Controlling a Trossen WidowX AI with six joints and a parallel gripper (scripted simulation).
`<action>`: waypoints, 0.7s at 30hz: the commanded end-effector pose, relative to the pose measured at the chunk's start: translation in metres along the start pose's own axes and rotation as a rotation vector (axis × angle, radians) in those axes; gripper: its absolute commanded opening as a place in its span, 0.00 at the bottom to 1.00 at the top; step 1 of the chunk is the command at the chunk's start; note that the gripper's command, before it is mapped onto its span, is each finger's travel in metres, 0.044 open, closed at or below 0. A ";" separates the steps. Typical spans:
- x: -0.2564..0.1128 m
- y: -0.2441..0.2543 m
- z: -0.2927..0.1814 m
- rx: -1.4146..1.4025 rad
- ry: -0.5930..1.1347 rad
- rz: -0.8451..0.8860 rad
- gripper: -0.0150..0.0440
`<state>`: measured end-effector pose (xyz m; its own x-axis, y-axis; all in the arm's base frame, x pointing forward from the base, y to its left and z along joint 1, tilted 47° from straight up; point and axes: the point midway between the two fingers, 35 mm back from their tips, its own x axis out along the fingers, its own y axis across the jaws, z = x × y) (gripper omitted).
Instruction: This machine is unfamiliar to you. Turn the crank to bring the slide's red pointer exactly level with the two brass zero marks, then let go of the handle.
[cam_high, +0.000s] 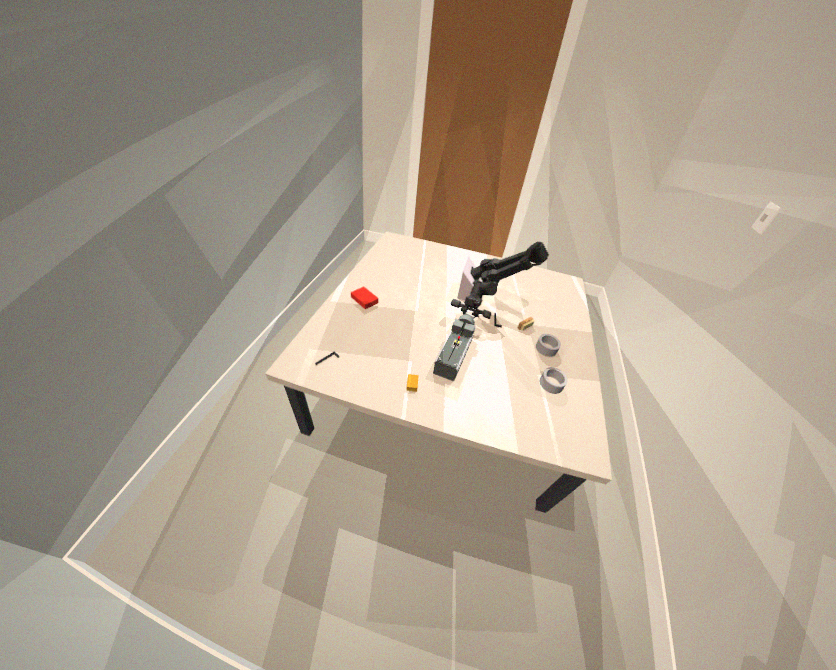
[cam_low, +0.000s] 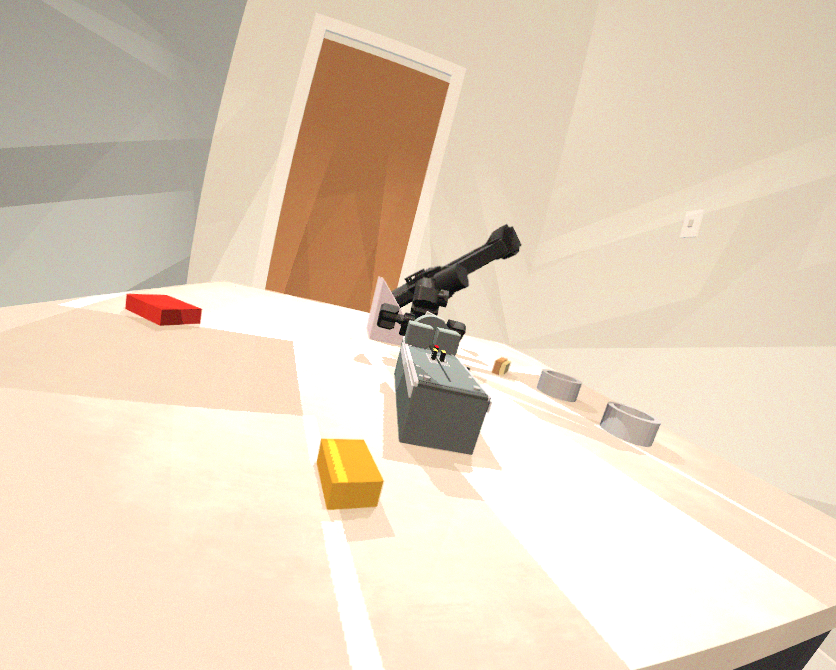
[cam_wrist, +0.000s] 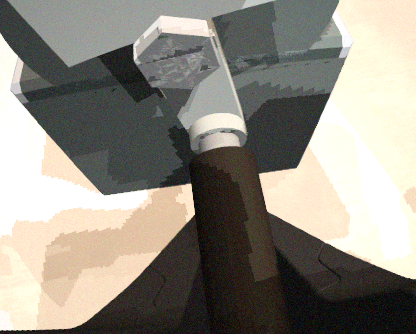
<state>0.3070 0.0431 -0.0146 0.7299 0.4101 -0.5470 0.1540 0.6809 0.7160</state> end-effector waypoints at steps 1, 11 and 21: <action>0.001 0.009 -0.001 -0.011 0.010 0.023 0.25; 0.001 0.012 -0.001 -0.011 0.010 0.023 0.25; 0.000 0.015 -0.001 -0.011 0.010 0.023 0.25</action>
<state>0.3077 0.0480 -0.0105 0.7262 0.4100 -0.5518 0.1577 0.6819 0.7142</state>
